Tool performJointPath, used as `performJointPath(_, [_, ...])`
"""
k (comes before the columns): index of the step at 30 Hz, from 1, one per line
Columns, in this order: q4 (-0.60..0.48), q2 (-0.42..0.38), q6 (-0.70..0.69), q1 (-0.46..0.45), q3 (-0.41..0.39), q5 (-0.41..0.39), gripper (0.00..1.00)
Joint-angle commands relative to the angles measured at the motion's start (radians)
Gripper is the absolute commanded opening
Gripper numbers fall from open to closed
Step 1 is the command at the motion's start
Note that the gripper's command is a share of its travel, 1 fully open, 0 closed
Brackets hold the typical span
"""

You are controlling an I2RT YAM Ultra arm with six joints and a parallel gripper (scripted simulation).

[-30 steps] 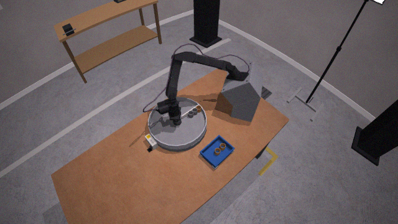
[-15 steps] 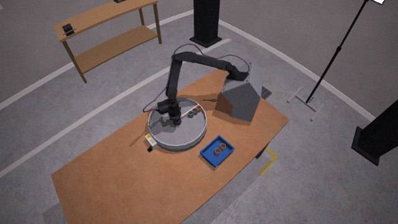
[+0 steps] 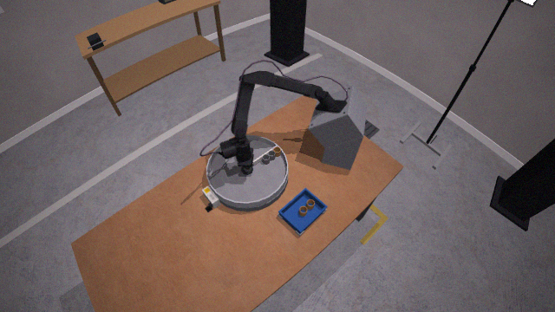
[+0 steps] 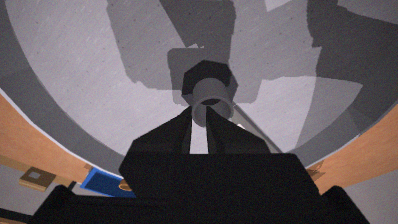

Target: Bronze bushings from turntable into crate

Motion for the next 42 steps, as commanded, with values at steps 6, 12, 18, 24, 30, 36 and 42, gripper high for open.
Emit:
performJointPath(6, [-0.083, -0.110, 0.046, 0.067, -0.002, 0.031, 0.16])
performJointPath(12, [-0.087, -0.111, 0.048, 0.068, -0.001, 0.032, 0.16])
performJointPath(18, [-0.079, -0.111, 0.049, 0.069, -0.001, 0.032, 0.16])
performJointPath(24, [-0.078, -0.111, 0.049, 0.069, -0.001, 0.032, 0.16])
performJointPath(30, [-0.078, -0.111, 0.049, 0.069, -0.001, 0.032, 0.16])
performJointPath(36, [-0.078, -0.111, 0.049, 0.069, -0.001, 0.032, 0.16])
performJointPath(42, [-0.078, -0.111, 0.049, 0.069, -0.001, 0.032, 0.16])
